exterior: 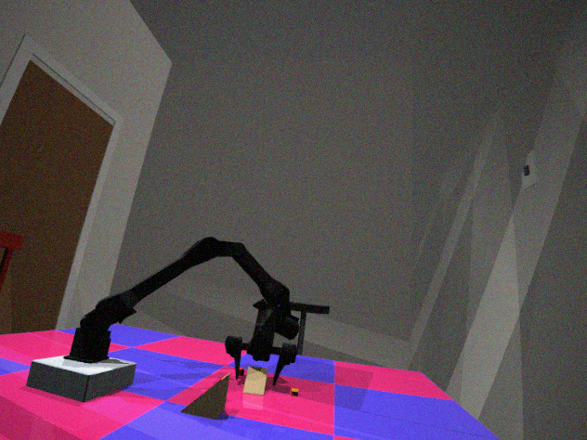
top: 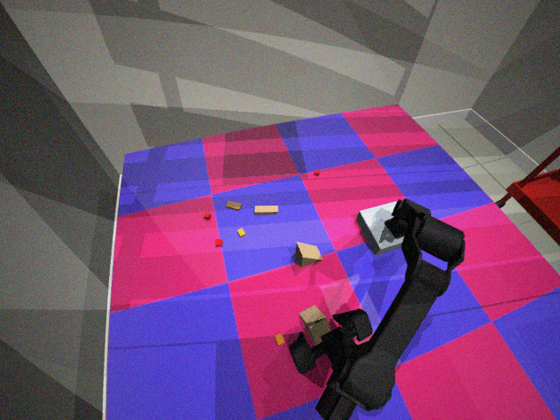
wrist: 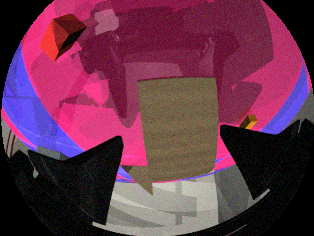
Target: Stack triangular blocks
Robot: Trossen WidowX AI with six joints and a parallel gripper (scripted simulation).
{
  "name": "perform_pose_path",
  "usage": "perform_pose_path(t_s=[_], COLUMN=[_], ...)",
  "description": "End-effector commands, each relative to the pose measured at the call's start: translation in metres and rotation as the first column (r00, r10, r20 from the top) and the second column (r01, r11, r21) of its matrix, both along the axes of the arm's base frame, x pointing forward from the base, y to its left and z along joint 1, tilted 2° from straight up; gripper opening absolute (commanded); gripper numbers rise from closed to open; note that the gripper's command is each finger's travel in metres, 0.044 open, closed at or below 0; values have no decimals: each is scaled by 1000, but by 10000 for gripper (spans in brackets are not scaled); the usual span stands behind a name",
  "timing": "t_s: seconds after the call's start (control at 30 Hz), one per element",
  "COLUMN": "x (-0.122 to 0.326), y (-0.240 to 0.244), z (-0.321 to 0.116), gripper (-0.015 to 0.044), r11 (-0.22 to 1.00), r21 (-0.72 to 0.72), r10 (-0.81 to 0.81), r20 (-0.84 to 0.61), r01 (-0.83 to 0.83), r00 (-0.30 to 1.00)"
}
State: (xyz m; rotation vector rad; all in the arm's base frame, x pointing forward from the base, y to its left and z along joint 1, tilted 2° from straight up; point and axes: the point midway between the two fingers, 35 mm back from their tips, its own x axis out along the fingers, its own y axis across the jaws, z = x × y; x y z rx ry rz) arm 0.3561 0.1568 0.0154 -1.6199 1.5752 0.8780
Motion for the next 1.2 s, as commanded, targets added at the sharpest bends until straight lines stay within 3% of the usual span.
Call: perform_pose_path(t_s=[0.0, 0.33, 0.63, 0.87, 1.07, 1.17], x=[1, 2, 1, 1, 2, 2], y=[-3, -4, -3, -3, -3, -3], z=[-3, -3, -3, -3, 4, 18], gripper=[440, 440, 204, 157, 0, 0], r11=[1000, 1000, 1000, 1000, 1000, 1000], r21=[0, 0, 3, 3, 3, 3], r10=[9, 9, 4, 4, 7, 14], r20=[5, 5, 3, 3, 3, 2], r01=[-9, -9, -4, -4, -7, -14], r00=[1000, 1000, 1000, 1000, 1000, 1000])
